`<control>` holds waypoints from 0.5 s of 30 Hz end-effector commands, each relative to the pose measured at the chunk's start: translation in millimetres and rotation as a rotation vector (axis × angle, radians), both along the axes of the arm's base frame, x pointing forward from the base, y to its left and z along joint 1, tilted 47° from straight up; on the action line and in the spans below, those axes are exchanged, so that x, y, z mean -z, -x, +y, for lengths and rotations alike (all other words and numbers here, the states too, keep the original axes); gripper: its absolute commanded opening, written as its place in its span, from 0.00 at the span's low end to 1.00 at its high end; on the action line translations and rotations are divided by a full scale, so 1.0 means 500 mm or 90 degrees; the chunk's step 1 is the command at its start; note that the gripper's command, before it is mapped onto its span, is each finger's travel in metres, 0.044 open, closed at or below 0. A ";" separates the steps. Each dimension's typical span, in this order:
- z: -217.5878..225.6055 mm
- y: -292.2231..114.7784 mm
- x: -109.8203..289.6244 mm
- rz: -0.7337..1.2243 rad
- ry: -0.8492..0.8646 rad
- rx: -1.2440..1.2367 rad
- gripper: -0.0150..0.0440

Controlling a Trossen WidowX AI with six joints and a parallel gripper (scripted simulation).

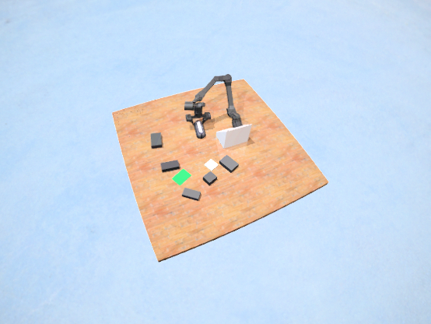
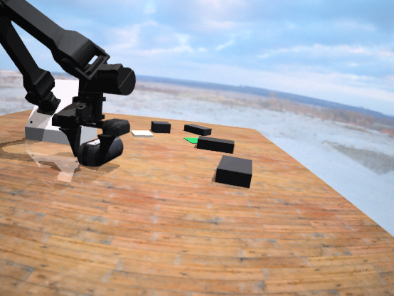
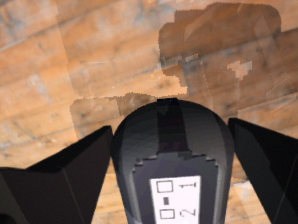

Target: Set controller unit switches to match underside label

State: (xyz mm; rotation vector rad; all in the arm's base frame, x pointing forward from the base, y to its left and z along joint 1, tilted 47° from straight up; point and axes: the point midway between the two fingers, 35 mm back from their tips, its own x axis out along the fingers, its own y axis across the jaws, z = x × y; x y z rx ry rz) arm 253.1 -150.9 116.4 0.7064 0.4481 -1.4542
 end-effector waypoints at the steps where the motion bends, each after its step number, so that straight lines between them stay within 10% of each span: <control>1: 0.000 0.000 0.005 0.003 -0.004 -0.004 0.83; 10: 0.000 0.000 -0.001 0.000 0.000 0.000 0.83; 15: -0.001 0.000 0.001 0.000 0.000 0.000 1.00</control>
